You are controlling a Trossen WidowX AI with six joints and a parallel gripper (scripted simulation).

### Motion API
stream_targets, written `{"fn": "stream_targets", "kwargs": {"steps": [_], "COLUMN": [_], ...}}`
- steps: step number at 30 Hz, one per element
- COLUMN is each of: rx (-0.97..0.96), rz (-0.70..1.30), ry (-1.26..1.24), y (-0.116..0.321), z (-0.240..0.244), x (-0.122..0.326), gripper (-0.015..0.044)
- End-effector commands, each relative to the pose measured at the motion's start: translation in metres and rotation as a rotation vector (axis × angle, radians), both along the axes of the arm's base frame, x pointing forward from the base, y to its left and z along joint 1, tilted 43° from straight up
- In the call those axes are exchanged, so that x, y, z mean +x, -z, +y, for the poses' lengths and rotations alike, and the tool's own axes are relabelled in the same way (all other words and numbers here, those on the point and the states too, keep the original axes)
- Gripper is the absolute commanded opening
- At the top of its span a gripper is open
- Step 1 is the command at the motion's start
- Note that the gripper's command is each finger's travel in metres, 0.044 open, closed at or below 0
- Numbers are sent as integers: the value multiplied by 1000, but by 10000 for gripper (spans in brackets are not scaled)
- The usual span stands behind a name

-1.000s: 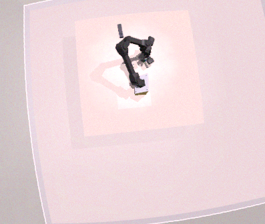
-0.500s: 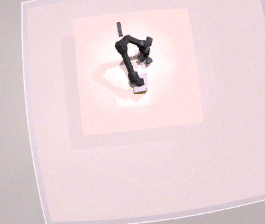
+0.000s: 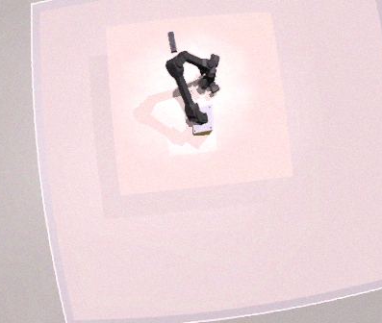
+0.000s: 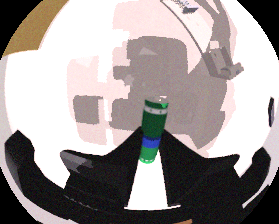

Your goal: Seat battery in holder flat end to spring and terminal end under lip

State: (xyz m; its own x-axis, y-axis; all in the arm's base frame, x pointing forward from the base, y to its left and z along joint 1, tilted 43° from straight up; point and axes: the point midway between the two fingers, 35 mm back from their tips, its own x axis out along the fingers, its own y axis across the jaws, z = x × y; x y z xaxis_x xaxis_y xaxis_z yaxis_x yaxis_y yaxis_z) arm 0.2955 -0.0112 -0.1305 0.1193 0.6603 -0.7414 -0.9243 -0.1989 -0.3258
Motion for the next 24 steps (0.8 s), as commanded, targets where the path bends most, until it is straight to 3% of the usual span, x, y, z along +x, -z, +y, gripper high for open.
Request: {"fn": "stream_targets", "kwargs": {"steps": [1,14,24], "rx": [7,5,53], "rz": [1,6,283], "ry": [4,10,318], "y": [0,-37,-55], "z": [1,-33,-22], "x": [0,-6,-4], "gripper": [62,62,62]}}
